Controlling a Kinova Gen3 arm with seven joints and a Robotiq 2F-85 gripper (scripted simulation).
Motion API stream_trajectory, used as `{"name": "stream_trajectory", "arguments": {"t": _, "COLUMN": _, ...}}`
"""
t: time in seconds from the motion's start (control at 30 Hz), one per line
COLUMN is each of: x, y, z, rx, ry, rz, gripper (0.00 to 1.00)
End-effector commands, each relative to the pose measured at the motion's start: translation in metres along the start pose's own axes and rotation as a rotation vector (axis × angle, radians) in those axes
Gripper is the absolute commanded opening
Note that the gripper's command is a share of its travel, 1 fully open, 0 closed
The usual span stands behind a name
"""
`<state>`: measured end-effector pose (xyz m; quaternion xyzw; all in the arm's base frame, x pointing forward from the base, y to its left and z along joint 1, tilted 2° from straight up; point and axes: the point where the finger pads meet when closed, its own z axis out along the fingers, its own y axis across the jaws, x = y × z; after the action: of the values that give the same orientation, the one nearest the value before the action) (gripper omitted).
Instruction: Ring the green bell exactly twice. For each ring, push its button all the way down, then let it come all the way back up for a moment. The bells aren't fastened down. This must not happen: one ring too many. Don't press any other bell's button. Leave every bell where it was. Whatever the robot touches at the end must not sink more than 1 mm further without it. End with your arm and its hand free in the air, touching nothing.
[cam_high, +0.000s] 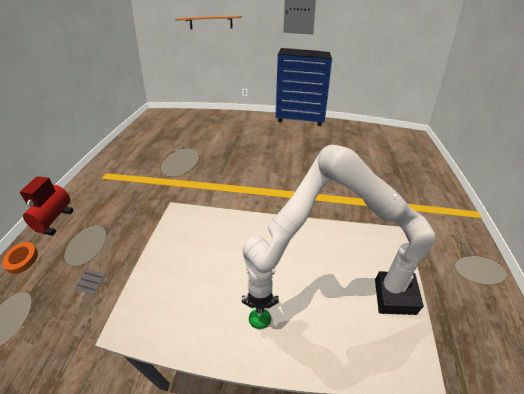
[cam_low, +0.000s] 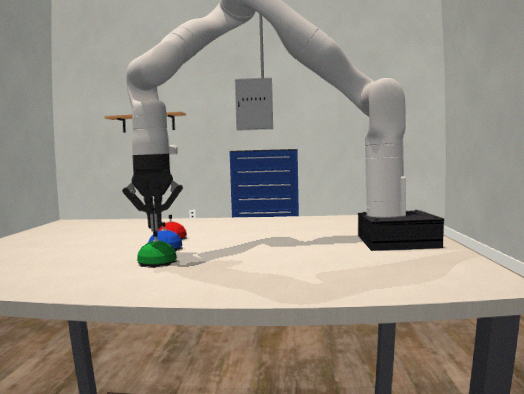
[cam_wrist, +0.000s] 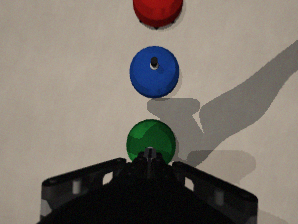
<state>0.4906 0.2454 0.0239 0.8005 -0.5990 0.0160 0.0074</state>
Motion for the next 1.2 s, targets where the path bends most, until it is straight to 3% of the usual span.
{"name": "stream_trajectory", "arguments": {"t": 0.0, "x": -0.0002, "y": -0.0007, "z": -0.0011, "rx": 0.002, "ry": 0.0, "rz": 0.0, "gripper": 0.0}}
{"name": "stream_trajectory", "arguments": {"t": 1.17, "x": 0.0, "y": -0.0012, "z": -0.0073, "rx": 0.002, "ry": 0.0, "rz": 0.0, "gripper": 0.0}}
